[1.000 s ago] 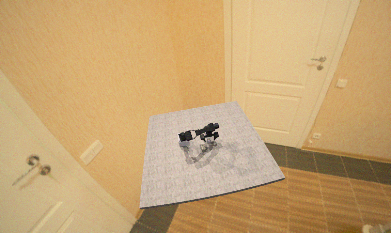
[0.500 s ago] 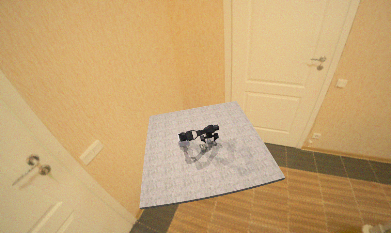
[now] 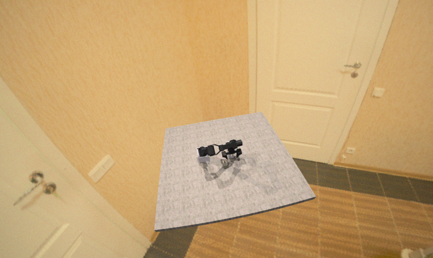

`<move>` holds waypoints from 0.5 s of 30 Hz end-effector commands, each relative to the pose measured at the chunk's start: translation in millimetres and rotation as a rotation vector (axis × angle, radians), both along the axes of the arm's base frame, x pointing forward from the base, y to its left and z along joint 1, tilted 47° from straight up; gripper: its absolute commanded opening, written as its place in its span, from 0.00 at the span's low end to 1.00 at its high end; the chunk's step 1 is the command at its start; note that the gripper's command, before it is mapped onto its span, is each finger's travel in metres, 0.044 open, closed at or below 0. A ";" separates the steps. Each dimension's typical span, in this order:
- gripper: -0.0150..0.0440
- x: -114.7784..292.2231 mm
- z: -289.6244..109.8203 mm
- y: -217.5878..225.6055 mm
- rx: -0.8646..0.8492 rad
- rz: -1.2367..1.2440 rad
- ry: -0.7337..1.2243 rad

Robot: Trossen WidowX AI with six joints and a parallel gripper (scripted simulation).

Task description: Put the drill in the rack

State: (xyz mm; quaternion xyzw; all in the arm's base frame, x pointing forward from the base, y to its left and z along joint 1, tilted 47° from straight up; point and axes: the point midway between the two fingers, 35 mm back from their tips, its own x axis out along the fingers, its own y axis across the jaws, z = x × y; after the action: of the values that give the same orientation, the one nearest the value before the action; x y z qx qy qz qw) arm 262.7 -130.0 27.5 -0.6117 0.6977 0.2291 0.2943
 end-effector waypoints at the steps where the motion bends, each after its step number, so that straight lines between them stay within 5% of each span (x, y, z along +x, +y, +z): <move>1: 0.96 0.0 0.0 0.0 0.000 0.000 0.000; 15: 0.33 0.0 0.0 0.0 0.000 0.000 0.000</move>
State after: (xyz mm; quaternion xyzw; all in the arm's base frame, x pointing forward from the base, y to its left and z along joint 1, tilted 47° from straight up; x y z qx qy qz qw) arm 262.5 -130.1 27.2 -0.6117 0.6977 0.2293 0.2941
